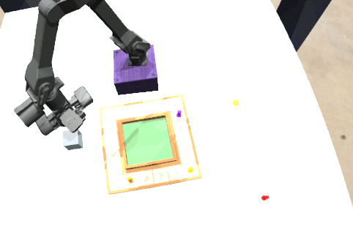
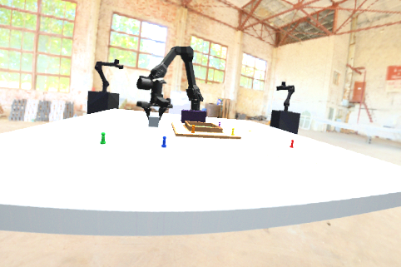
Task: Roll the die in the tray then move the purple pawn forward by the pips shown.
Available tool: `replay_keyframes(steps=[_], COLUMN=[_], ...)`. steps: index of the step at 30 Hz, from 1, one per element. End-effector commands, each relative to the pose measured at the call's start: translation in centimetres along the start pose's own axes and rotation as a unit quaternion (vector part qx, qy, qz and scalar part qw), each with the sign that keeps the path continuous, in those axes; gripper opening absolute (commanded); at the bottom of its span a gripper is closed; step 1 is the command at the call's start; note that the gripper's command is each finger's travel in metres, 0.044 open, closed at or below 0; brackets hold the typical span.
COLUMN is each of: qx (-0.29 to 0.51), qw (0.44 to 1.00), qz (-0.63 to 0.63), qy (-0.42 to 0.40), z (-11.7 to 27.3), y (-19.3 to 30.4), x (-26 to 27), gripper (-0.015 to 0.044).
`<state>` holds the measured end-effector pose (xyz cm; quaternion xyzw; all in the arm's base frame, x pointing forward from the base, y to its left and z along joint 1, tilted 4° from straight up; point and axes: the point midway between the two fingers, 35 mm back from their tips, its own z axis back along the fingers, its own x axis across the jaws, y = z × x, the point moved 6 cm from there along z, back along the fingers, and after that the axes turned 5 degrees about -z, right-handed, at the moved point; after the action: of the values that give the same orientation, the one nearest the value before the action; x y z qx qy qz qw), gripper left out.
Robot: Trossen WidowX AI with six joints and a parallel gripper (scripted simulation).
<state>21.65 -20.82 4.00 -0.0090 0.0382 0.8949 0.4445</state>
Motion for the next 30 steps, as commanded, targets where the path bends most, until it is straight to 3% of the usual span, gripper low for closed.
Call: replay_keyframes(steps=[1, 4, 10, 16, 19, 30], qx=[-0.002, -0.002, -0.002, -0.002, -0.002, -0.003], qw=[1.000, 1.000, 1.000, 1.000, 1.000, 1.000], qz=[0.003, 0.003, 0.003, 0.003, 0.003, 0.003], qy=[0.001, 0.001, 0.001, 0.001, 0.001, 0.001], z=[-0.5, -0.8, -0.8, -0.8, -0.3, 8.6], y=[0.0, 0.0, 0.0, 0.0, -0.1, -1.0], x=[0.0, 0.0, 0.0, 0.0, -0.1, -0.3], gripper=[0.0275, 0.0275, 0.0118, 0.0077, 0.0000, 0.0000])
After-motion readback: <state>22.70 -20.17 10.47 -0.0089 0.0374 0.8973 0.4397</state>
